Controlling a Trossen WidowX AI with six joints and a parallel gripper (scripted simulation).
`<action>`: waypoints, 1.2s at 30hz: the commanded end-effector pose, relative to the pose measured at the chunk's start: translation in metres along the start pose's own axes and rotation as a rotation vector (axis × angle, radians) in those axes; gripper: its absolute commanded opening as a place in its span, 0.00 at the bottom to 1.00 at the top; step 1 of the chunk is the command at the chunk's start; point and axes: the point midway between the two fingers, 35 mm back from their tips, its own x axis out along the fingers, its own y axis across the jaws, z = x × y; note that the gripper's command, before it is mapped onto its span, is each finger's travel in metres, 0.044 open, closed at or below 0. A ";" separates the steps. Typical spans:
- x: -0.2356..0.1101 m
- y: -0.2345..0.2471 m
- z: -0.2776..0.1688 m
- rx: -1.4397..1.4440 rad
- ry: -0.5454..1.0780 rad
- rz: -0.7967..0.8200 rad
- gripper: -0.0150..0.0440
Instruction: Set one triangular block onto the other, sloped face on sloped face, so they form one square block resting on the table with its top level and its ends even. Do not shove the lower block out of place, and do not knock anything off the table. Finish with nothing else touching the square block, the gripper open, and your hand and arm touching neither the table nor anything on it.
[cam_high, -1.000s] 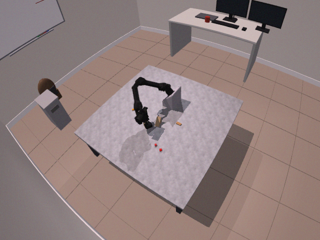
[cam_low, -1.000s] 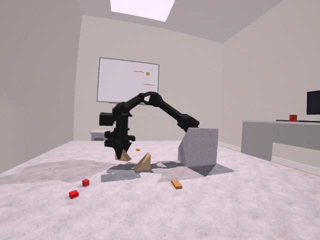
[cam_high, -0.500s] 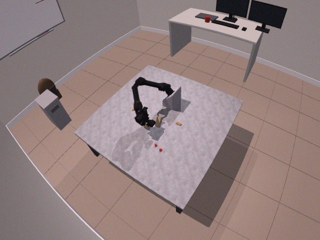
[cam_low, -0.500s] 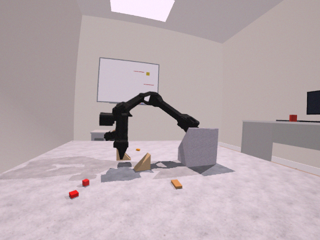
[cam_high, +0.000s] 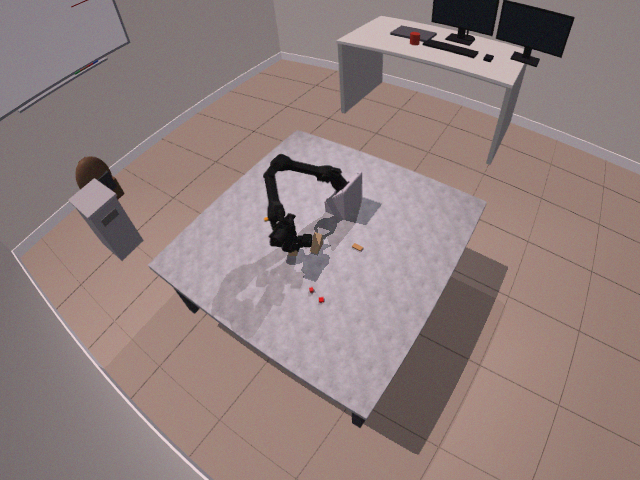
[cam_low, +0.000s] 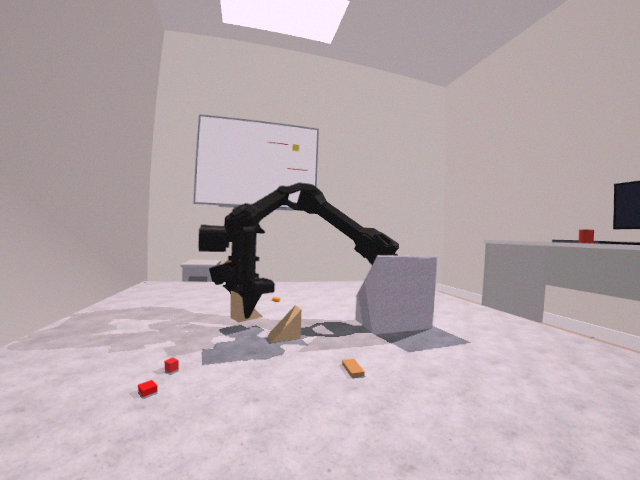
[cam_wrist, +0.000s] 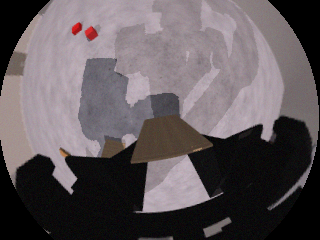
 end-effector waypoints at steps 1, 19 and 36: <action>0.000 0.000 0.001 -0.131 -0.002 0.000 0.25; 0.000 0.000 0.001 -0.752 -0.001 -0.001 0.25; 0.010 0.000 0.001 -1.031 0.001 0.001 0.25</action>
